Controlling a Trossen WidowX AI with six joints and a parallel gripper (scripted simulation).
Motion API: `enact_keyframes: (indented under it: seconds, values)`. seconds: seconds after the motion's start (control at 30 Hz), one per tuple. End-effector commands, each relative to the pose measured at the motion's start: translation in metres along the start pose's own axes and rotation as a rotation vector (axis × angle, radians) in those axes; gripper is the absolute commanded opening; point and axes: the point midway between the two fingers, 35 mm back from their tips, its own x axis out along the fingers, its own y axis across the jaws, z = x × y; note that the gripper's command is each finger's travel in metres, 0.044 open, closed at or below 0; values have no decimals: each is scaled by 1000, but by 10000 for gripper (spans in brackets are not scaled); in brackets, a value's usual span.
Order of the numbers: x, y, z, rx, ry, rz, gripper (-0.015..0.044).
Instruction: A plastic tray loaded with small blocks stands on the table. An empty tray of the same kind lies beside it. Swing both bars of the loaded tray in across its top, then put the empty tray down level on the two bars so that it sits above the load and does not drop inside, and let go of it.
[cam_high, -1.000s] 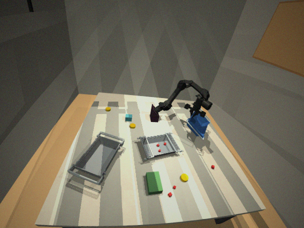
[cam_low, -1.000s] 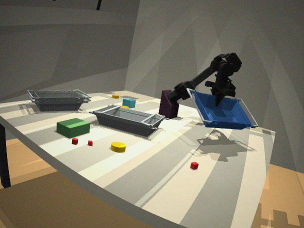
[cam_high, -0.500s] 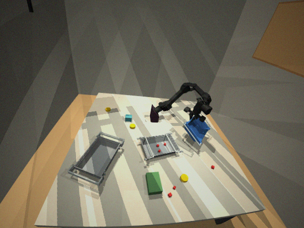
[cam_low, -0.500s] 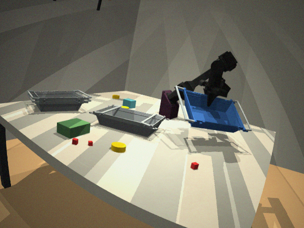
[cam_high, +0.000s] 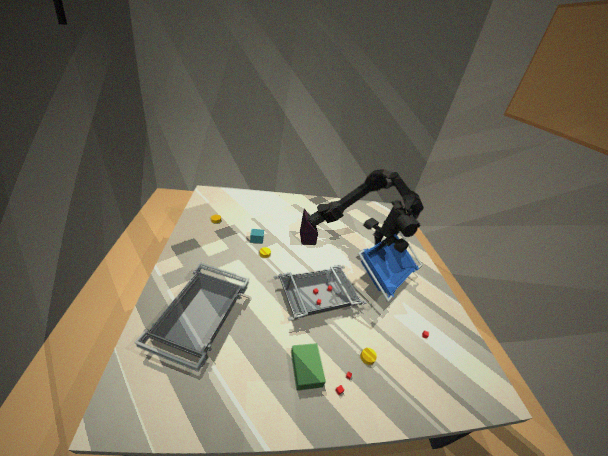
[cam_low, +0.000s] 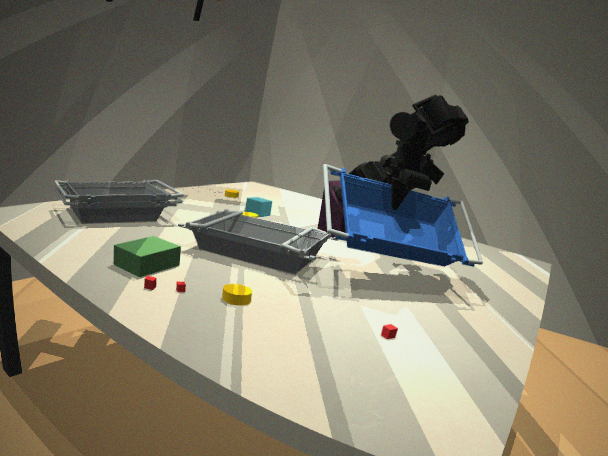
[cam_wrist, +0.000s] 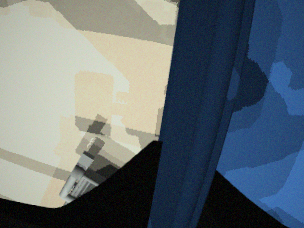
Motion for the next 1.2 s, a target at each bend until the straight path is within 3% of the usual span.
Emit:
enact_keyframes:
  seconds: [0.0, 1.17]
  values:
    - [-3, -3, -18, 28, 10, -6, 0]
    - [-7, 33, -167, 284, -31, -5, 0]
